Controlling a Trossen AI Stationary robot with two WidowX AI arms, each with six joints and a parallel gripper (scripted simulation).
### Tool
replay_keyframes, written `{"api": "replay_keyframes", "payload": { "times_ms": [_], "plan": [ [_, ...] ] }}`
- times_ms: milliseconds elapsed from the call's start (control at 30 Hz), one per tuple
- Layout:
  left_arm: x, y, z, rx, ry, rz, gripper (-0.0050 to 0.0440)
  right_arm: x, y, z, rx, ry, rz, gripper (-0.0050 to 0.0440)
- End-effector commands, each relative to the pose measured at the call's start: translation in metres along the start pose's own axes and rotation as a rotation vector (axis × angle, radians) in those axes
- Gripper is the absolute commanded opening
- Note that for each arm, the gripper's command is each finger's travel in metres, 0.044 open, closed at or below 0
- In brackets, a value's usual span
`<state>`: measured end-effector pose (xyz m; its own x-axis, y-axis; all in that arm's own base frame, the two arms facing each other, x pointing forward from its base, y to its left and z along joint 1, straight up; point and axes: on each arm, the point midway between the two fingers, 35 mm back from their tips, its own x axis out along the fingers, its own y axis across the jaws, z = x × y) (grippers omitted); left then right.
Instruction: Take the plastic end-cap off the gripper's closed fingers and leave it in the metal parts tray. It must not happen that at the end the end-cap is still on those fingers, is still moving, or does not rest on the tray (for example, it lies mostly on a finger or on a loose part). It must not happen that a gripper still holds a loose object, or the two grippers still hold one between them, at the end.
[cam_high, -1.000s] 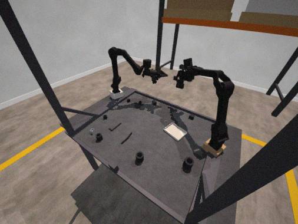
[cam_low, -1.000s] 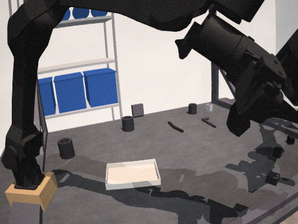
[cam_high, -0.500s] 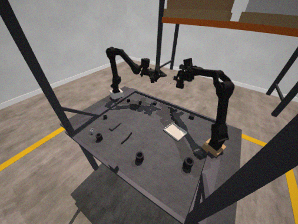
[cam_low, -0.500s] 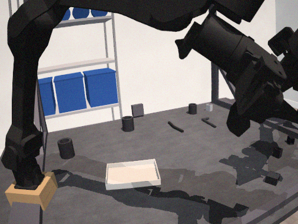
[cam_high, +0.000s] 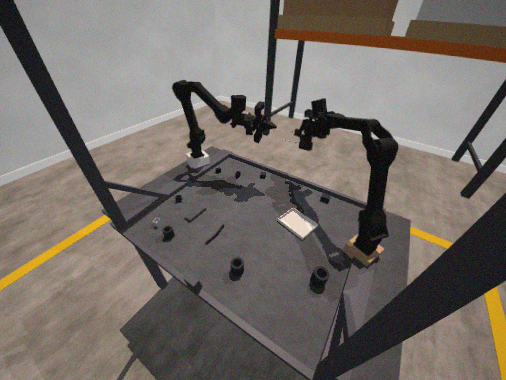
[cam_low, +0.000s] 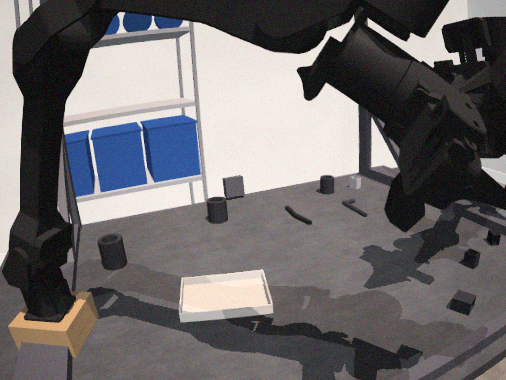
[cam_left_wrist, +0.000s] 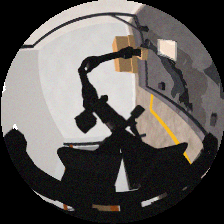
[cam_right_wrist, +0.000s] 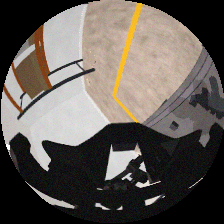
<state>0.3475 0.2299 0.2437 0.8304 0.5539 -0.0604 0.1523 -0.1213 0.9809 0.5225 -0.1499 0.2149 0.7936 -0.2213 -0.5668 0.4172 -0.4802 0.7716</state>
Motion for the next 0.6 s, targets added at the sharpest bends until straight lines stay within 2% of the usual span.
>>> {"api": "replay_keyframes", "payload": {
  "times_ms": [0, 567],
  "plan": [
    [-0.012, 0.024, 0.019, -0.159, -0.055, 0.045, 0.0000, -0.009, 0.012, -0.004, -0.001, 0.009, 0.032, 0.0000],
    [-0.055, 0.062, 0.080, -0.709, -0.261, 0.030, 0.0000, -0.009, 0.012, -0.004, -0.001, 0.009, 0.032, 0.0000]
  ]
}}
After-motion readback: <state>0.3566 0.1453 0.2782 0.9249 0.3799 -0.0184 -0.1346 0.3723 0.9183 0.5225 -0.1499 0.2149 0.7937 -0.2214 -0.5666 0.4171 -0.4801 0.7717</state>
